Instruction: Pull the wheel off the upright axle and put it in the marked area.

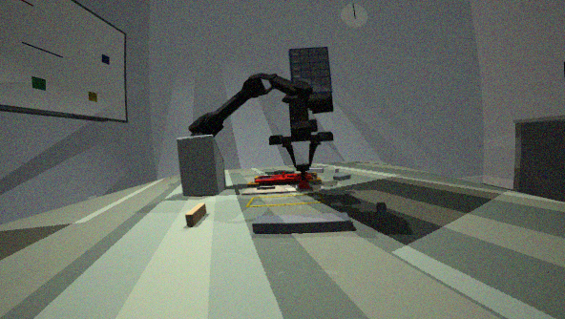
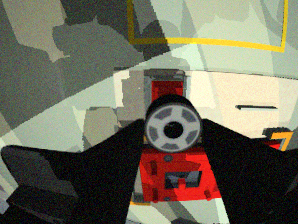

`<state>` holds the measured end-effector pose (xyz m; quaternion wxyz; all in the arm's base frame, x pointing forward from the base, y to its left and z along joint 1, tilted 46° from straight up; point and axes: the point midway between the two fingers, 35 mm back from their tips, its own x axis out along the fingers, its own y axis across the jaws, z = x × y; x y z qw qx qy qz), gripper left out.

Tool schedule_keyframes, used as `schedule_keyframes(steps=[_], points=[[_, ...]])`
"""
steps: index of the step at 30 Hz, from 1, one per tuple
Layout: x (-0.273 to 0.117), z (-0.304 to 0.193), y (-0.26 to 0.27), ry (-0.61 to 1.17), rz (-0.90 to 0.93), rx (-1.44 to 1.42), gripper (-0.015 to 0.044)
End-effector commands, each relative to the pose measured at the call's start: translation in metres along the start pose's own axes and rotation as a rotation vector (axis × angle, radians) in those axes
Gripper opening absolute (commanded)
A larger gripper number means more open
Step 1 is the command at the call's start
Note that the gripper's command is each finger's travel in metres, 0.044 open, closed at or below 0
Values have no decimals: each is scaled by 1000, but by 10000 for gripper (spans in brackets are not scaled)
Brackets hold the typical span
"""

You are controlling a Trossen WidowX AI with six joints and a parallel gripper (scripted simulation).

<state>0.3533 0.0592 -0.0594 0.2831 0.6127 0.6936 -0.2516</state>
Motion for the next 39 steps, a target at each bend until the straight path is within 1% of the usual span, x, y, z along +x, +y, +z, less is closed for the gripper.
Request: schedule_keyframes(steps=[1,14,23,25,26,27,39], points=[[-2,0,0,-4,0,-6,0],[-7,0,0,-3,1,-5,0],[-41,1,-4,-4,1,-4,0],[-41,2,-4,-4,1,-4,0],[-32,2,-4,2,-2,8,0],[-33,4,-5,1,-2,7,0],[-40,65,-31,-15,0,-4,0]])
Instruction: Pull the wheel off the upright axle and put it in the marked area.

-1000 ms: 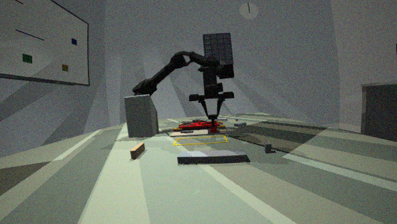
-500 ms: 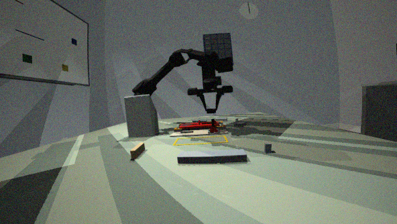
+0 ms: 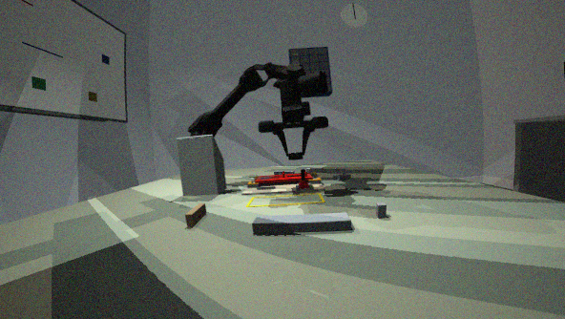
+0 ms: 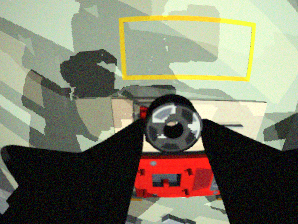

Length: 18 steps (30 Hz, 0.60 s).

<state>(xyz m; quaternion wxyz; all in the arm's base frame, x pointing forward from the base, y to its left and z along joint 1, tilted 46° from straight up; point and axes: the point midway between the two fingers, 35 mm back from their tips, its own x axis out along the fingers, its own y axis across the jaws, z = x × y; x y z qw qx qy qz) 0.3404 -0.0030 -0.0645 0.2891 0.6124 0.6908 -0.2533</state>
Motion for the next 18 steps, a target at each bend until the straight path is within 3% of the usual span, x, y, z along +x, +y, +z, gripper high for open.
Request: schedule_keyframes(steps=[1,8,18], points=[[-1,25,-13,-3,-4,0,0],[-3,57,-34,1,-4,0,0],[17,57,-34,2,-4,0,0]])
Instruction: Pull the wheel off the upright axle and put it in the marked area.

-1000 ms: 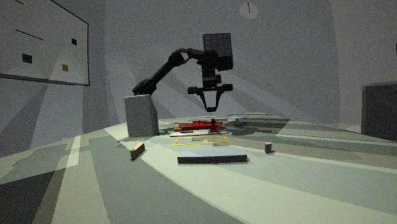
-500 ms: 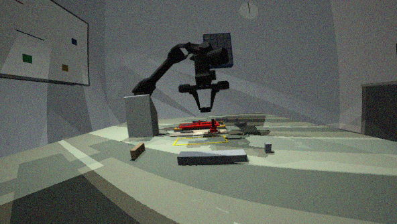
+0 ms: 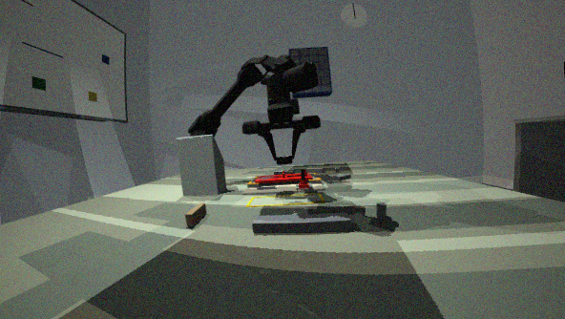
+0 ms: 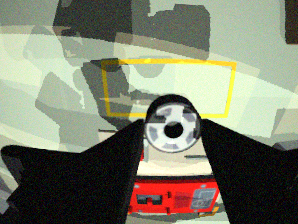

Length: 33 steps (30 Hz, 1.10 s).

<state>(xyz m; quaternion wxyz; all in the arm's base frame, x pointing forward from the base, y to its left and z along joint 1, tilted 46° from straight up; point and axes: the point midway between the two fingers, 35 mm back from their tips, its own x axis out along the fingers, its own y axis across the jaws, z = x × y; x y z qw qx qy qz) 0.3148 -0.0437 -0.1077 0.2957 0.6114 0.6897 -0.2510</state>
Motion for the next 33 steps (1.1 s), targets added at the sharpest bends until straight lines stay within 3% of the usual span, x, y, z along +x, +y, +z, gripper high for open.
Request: schedule_keyframes(steps=[1,6,17,23,33], points=[[13,0,-4,10,-9,11,0],[24,1,-3,9,-8,11,0],[94,-2,-4,13,-8,11,0],[99,-2,-5,14,-9,11,0],[94,-2,-4,10,-15,4,263]])
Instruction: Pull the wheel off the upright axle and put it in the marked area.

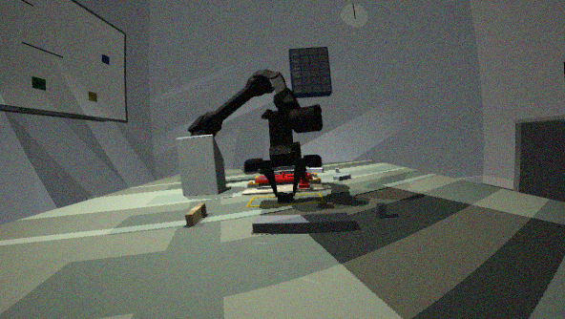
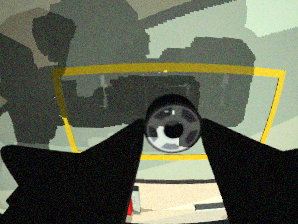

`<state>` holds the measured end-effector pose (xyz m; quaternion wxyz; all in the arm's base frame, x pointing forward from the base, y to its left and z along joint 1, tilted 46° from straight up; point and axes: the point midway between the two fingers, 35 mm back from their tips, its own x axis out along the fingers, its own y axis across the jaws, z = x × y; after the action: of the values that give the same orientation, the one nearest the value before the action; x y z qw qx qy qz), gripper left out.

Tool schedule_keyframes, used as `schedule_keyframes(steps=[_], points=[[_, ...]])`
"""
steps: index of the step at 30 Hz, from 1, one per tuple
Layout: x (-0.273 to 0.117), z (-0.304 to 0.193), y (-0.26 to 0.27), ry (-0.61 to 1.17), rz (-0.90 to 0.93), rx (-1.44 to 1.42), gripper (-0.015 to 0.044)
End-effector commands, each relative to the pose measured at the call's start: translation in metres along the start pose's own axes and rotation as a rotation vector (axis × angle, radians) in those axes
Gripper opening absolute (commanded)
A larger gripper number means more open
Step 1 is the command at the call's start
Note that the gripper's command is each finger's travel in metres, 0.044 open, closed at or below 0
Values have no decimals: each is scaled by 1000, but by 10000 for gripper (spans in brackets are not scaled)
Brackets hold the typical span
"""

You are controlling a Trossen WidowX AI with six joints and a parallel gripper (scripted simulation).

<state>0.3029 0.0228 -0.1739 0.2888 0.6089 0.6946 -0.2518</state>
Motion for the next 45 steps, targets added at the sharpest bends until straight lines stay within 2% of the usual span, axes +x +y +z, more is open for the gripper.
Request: schedule_keyframes(steps=[1,8,12,14,17,18,23,45], points=[[-3,0,0,0,-1,-1,289],[-58,1,0,1,5,5,300],[-61,1,0,1,5,5,300],[-58,0,-6,2,11,14,352],[-80,-11,-34,-2,8,13,431],[-87,-16,-45,-3,6,12,440],[-106,-34,-83,0,1,9,440],[-106,-34,-83,0,1,9,440]])
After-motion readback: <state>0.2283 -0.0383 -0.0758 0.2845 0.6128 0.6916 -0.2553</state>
